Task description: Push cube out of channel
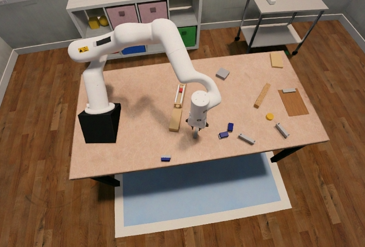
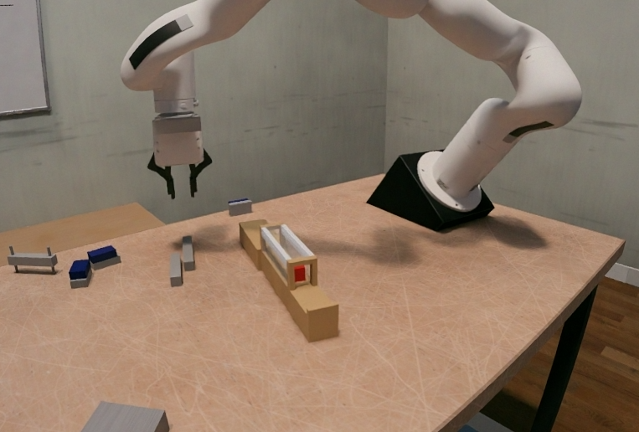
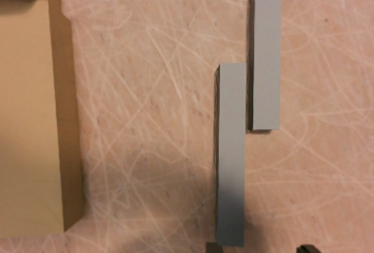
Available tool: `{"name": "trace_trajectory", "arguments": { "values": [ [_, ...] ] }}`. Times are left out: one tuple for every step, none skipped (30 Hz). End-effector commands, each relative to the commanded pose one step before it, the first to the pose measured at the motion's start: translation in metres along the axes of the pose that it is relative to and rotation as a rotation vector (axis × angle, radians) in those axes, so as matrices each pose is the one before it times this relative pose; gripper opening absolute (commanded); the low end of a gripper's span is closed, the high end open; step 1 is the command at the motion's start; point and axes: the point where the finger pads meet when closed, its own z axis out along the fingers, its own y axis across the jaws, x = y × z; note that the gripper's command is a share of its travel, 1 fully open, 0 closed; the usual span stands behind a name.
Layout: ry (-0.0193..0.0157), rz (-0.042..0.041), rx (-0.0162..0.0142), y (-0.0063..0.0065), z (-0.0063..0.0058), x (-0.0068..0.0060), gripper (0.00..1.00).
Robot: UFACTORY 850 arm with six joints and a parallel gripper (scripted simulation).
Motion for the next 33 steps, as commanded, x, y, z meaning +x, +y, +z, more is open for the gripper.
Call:
{"name": "trace_trajectory", "arguments": {
  "values": [
    [-0.00043, -0.00062, -0.00222, 0.00087, -0.00134, 0.00009, 0.39],
    [0.0, 0.0, 0.0, 0.0, 0.0, 0.0, 0.39],
    [0.0, 0.0, 0.0, 0.0, 0.0, 0.0, 0.39],
    [0.0, 0.0, 0.0, 0.0, 0.0, 0.0, 0.39],
    [0.0, 0.0, 0.0, 0.0, 0.0, 0.0, 0.39],
    [0.0, 0.0, 0.0, 0.0, 0.0, 0.0, 0.39],
    [0.0, 0.0, 0.0, 0.0, 0.0, 0.0, 0.39],
    [0.0, 0.0, 0.00001, 0.0, 0.00008, 0.0, 0.39],
    [0.0, 0.0, 0.0, 0.0, 0.0, 0.0, 0.39],
    [0.0, 0.0, 0.0, 0.0, 0.0, 0.0, 0.39],
    [0.0, 0.00003, 0.00004, 0.0, 0.00049, 0.0, 0.39],
    [-0.00001, 0.00007, 0.0001, 0.00001, 0.00122, 0.0, 0.39],
    [-0.00003, 0.00013, 0.00018, 0.00001, 0.00215, 0.0, 0.39],
    [-0.00001, 0.00005, 0.00007, 0.00003, 0.00324, 0.0, 0.39],
    [0.0, 0.0, 0.0, 0.00004, 0.00432, 0.0, 0.39],
    [0.0, 0.0, 0.0, 0.00005, 0.00528, 0.0, 0.39],
    [0.0, 0.0, 0.0, 0.00006, 0.00611, 0.0, 0.39],
    [0.0, 0.0, 0.0, 0.00007, 0.00673, 0.0, 0.39],
    [0.0, 0.0, 0.0, 0.00007, 0.00715, 0.0, 0.39],
    [0.0, 0.0, 0.0, 0.00007, 0.00734, 0.0, 0.39],
    [0.0, 0.0, 0.0, 0.00007, 0.00731, 0.0, 0.39],
    [0.0, 0.0, 0.0, 0.00007, 0.00707, 0.0, 0.39],
    [0.0, 0.0, 0.0, 0.00007, 0.00663, 0.0, 0.39],
    [0.0, 0.0, 0.0, 0.00006, 0.00603, 0.0, 0.39],
    [0.00002, -0.00001, -0.00001, 0.00007, 0.00526, 0.00001, 0.39],
    [0.0, 0.0, 0.0, 0.0, 0.0, 0.0, 0.39],
    [0.0, 0.0, 0.0, 0.0, 0.0, 0.0, 0.39],
    [0.0, 0.0, 0.0, 0.00004, 0.00445, 0.0, 0.39],
    [0.0, 0.0, 0.0, 0.00004, 0.00355, 0.0, 0.39],
    [0.0, 0.0, 0.0, 0.00003, 0.00264, 0.0, 0.39],
    [0.0, 0.0, 0.0, 0.00002, 0.00177, 0.0, 0.39],
    [0.0, 0.0, 0.0, 0.00001, 0.001, 0.0, 0.39],
    [0.0, 0.0, 0.0, 0.0, 0.0004, 0.0, 0.39]
  ]
}}
